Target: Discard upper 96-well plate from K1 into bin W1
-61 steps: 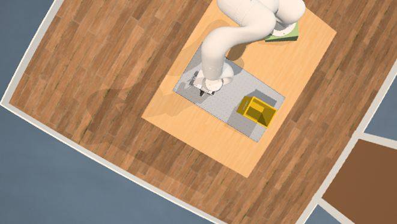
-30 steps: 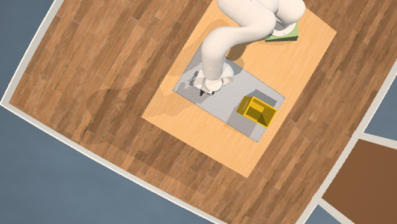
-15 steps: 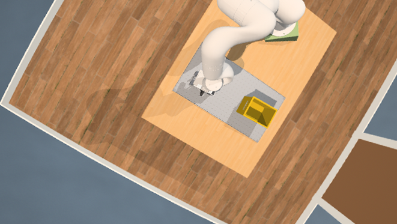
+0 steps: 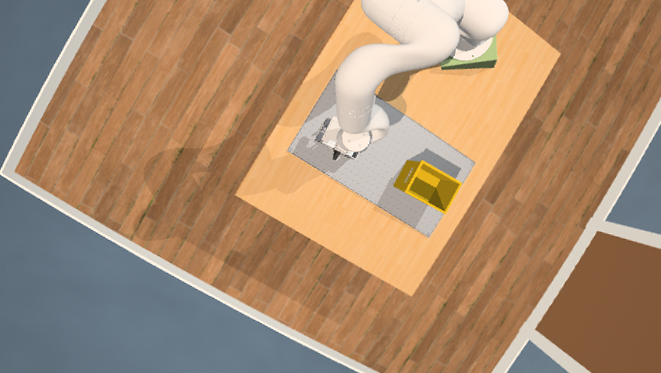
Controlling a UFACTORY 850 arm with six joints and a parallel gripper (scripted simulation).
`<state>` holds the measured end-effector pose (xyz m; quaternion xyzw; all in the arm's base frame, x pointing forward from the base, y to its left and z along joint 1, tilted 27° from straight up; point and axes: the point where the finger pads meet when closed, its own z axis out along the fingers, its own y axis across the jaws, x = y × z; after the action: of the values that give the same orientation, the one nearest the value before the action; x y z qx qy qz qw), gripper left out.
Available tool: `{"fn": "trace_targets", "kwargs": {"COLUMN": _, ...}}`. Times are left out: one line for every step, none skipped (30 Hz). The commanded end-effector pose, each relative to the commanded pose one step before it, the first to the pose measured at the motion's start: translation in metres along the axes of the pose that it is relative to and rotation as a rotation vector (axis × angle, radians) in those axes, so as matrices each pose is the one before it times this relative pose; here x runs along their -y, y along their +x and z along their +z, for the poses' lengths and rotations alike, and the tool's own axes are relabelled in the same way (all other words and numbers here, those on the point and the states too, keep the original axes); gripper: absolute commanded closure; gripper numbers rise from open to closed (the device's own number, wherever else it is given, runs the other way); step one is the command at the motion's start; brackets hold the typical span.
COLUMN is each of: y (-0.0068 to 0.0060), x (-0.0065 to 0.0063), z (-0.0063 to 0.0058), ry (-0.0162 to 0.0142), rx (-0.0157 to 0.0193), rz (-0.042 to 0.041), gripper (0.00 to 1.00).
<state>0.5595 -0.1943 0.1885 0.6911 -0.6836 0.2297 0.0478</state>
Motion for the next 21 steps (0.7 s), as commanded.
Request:
{"fn": "trace_targets", "kwargs": {"y": 0.00026, "x": 0.00086, "z": -0.00287, "ry": 0.00173, "rx": -0.00038, "rz": 0.00038, "gripper": 1.0}}
{"fn": "trace_targets", "kwargs": {"y": 0.0, "x": 0.0, "z": -0.00066, "ry": 0.0, "rx": 0.0, "rz": 0.0, "gripper": 1.0}}
{"fn": "trace_targets", "kwargs": {"y": 0.0, "x": 0.0, "z": -0.00067, "ry": 0.0, "rx": 0.0, "rz": 0.0, "gripper": 1.0}}
{"fn": "trace_targets", "kwargs": {"y": 0.0, "x": 0.0, "z": -0.00067, "ry": 0.0, "rx": 0.0, "rz": 0.0, "gripper": 1.0}}
{"fn": "trace_targets", "kwargs": {"y": 0.0, "x": 0.0, "z": -0.00067, "ry": 0.0, "rx": 0.0, "rz": 0.0, "gripper": 1.0}}
{"fn": "trace_targets", "kwargs": {"y": 0.0, "x": 0.0, "z": -0.00067, "ry": 0.0, "rx": 0.0, "rz": 0.0, "gripper": 1.0}}
{"fn": "trace_targets", "kwargs": {"y": 0.0, "x": 0.0, "z": 0.0, "ry": 0.0, "rx": 0.0, "rz": 0.0, "gripper": 1.0}}
{"fn": "trace_targets", "kwargs": {"y": 0.0, "x": 0.0, "z": 0.0, "ry": 0.0, "rx": 0.0, "rz": 0.0, "gripper": 1.0}}
{"fn": "trace_targets", "kwargs": {"y": 0.00001, "x": 0.00001, "z": -0.00068, "ry": -0.00001, "rx": 0.00001, "rz": 0.0, "gripper": 1.0}}
{"fn": "trace_targets", "kwargs": {"y": 0.0, "x": 0.0, "z": -0.00066, "ry": 0.0, "rx": 0.0, "rz": 0.0, "gripper": 1.0}}
{"fn": "trace_targets", "kwargs": {"y": 0.0, "x": 0.0, "z": -0.00066, "ry": 0.0, "rx": 0.0, "rz": 0.0, "gripper": 1.0}}
{"fn": "trace_targets", "kwargs": {"y": 0.0, "x": 0.0, "z": -0.00067, "ry": 0.0, "rx": 0.0, "rz": 0.0, "gripper": 1.0}}
{"fn": "trace_targets", "kwargs": {"y": 0.0, "x": 0.0, "z": -0.00067, "ry": 0.0, "rx": 0.0, "rz": 0.0, "gripper": 1.0}}
{"fn": "trace_targets", "kwargs": {"y": 0.0, "x": 0.0, "z": -0.00067, "ry": 0.0, "rx": 0.0, "rz": 0.0, "gripper": 1.0}}
{"fn": "trace_targets", "kwargs": {"y": 0.0, "x": 0.0, "z": -0.00067, "ry": 0.0, "rx": 0.0, "rz": 0.0, "gripper": 1.0}}
{"fn": "trace_targets", "kwargs": {"y": 0.0, "x": 0.0, "z": -0.00067, "ry": 0.0, "rx": 0.0, "rz": 0.0, "gripper": 1.0}}
{"fn": "trace_targets", "kwargs": {"y": 0.0, "x": 0.0, "z": -0.00067, "ry": 0.0, "rx": 0.0, "rz": 0.0, "gripper": 1.0}}
{"fn": "trace_targets", "kwargs": {"y": 0.0, "x": 0.0, "z": -0.00067, "ry": 0.0, "rx": 0.0, "rz": 0.0, "gripper": 1.0}}
{"fn": "trace_targets", "kwargs": {"y": 0.0, "x": 0.0, "z": -0.00067, "ry": 0.0, "rx": 0.0, "rz": 0.0, "gripper": 1.0}}
{"fn": "trace_targets", "kwargs": {"y": 0.0, "x": 0.0, "z": -0.00067, "ry": 0.0, "rx": 0.0, "rz": 0.0, "gripper": 1.0}}
{"fn": "trace_targets", "kwargs": {"y": 0.0, "x": 0.0, "z": -0.00067, "ry": 0.0, "rx": 0.0, "rz": 0.0, "gripper": 1.0}}
